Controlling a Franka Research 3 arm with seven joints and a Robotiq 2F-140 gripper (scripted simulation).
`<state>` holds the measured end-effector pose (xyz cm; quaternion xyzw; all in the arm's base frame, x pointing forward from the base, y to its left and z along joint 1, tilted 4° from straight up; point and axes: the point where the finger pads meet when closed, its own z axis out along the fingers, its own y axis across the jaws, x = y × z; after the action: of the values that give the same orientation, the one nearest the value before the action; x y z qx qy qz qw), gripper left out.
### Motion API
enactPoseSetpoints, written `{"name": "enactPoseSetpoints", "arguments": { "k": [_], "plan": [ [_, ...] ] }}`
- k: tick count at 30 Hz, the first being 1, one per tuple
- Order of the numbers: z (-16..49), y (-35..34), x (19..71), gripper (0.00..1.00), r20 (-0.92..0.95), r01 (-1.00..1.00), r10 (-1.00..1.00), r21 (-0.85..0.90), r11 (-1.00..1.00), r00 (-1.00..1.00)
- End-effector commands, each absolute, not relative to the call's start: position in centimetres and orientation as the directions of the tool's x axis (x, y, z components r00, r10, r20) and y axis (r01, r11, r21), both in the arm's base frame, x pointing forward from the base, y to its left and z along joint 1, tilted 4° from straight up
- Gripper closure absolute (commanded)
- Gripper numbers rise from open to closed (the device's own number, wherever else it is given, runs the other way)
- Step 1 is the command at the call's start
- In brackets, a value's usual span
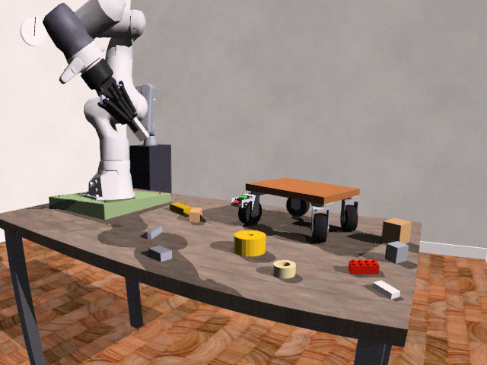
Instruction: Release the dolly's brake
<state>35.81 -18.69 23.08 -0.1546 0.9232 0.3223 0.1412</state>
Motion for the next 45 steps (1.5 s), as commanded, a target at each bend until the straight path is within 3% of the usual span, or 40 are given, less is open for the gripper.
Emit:
{"name": "enactPoseSetpoints", "arguments": {
  "k": [1,19,20,45],
  "plan": [
    [22.8,-19.0,36.0,1.0,-0.391,-0.445,-0.262,0.51,0.736,-0.882],
    [22.8,-19.0,36.0,1.0,-0.391,-0.445,-0.262,0.51,0.736,-0.882],
    [22.0,-17.8,37.1,1.0,-0.415,-0.58,-0.417,0.443,0.684,-0.809],
    [22.0,-17.8,37.1,1.0,-0.415,-0.58,-0.417,0.443,0.684,-0.809]
  ]
}}
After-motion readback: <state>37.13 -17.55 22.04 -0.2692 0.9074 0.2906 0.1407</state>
